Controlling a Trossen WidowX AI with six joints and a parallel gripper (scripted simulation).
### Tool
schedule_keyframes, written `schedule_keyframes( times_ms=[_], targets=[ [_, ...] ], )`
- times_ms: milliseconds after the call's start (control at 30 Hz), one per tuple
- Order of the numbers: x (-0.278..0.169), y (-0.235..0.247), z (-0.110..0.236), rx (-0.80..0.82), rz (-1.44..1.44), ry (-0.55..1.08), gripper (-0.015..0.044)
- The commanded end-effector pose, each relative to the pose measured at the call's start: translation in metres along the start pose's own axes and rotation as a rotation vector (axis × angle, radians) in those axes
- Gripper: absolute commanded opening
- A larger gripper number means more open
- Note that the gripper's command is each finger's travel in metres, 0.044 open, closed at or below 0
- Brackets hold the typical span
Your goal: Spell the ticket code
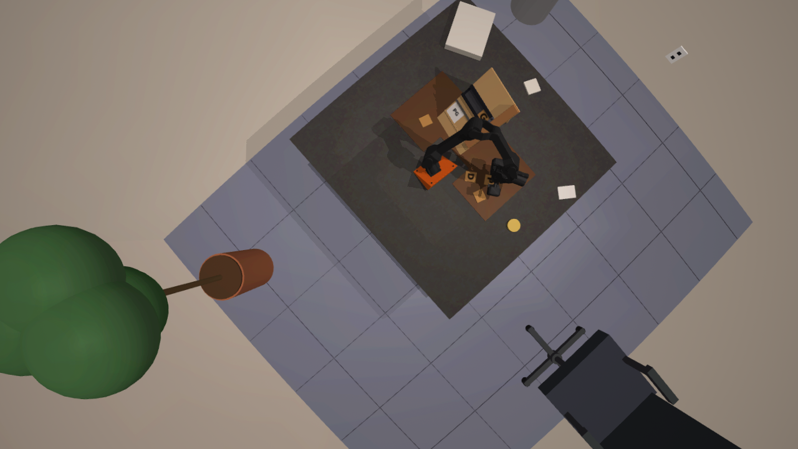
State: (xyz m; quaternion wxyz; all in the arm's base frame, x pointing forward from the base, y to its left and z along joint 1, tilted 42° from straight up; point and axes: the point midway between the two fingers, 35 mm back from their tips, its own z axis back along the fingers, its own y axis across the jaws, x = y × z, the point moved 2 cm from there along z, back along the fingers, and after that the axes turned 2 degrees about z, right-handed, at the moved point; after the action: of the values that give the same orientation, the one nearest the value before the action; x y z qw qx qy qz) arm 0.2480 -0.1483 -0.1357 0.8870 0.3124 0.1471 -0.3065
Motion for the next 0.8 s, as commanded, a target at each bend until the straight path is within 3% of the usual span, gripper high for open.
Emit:
schedule_keyframes(
  times_ms=[0,467,767],
  targets=[
    [0.0,0.0,0.003,-0.004,0.005,-0.001,0.0],
    [0.0,0.001,0.01,-0.001,-0.001,-0.002,0.0],
    [0.01,0.015,0.038,-0.053,-0.027,-0.117,0.0]
  ],
)
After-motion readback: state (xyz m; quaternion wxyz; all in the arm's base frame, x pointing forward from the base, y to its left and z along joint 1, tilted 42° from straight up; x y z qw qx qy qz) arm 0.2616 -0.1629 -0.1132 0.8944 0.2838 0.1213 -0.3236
